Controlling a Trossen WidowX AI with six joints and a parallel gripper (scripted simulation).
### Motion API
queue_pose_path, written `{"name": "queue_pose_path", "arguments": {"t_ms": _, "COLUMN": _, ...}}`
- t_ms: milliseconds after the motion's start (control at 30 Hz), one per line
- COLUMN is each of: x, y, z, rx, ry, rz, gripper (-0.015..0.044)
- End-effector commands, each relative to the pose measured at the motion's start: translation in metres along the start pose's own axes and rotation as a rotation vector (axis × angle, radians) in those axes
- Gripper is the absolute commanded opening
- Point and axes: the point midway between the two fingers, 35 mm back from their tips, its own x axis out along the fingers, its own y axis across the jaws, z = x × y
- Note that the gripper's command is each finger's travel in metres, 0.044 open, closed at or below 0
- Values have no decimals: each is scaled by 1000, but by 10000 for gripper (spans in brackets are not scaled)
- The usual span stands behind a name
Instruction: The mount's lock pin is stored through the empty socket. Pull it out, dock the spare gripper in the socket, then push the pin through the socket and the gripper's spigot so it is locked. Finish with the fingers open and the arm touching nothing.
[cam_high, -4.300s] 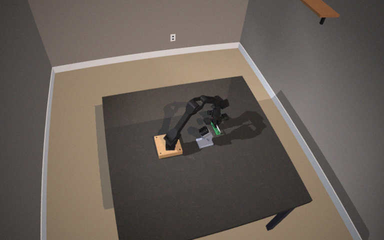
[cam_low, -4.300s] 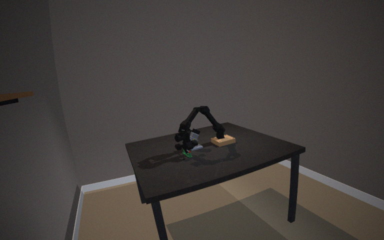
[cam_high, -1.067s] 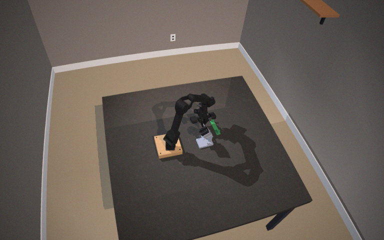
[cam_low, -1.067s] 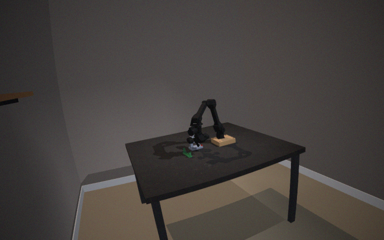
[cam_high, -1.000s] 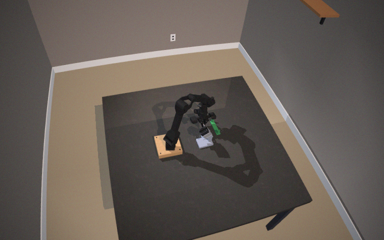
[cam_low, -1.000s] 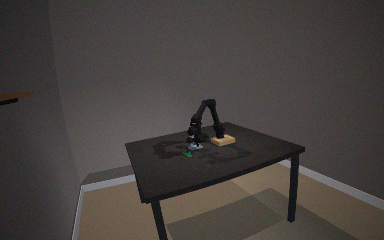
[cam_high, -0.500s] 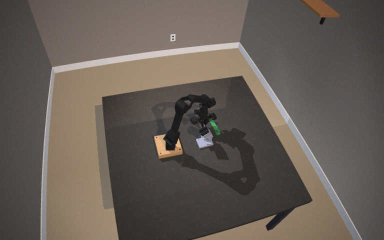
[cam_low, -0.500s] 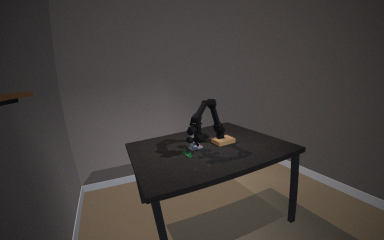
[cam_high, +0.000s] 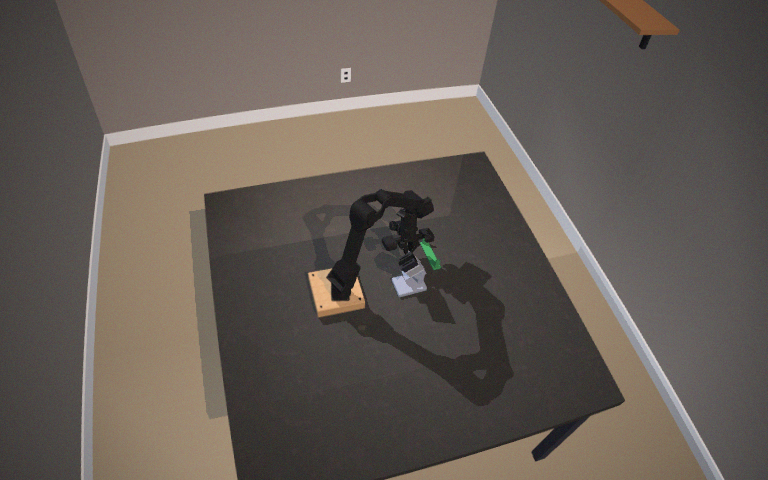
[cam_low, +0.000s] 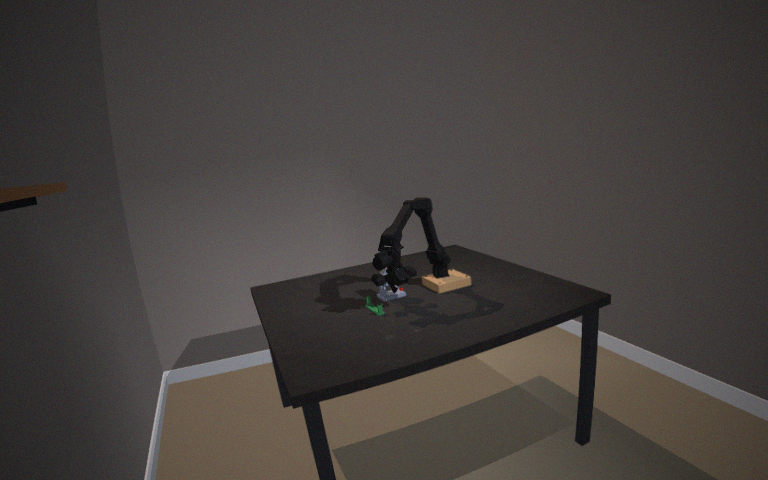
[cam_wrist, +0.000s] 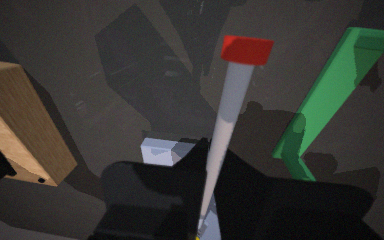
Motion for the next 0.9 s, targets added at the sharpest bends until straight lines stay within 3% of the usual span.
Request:
{"name": "queue_pose_path", "arguments": {"t_ms": 0, "x": 0, "y": 0, "z": -3, "rx": -1, "ry": -3, "rz": -1, "gripper": 0}}
{"name": "queue_pose_path", "arguments": {"t_ms": 867, "x": 5, "y": -1, "z": -20, "rx": -4, "ry": -4, "rz": 9, "gripper": 0}}
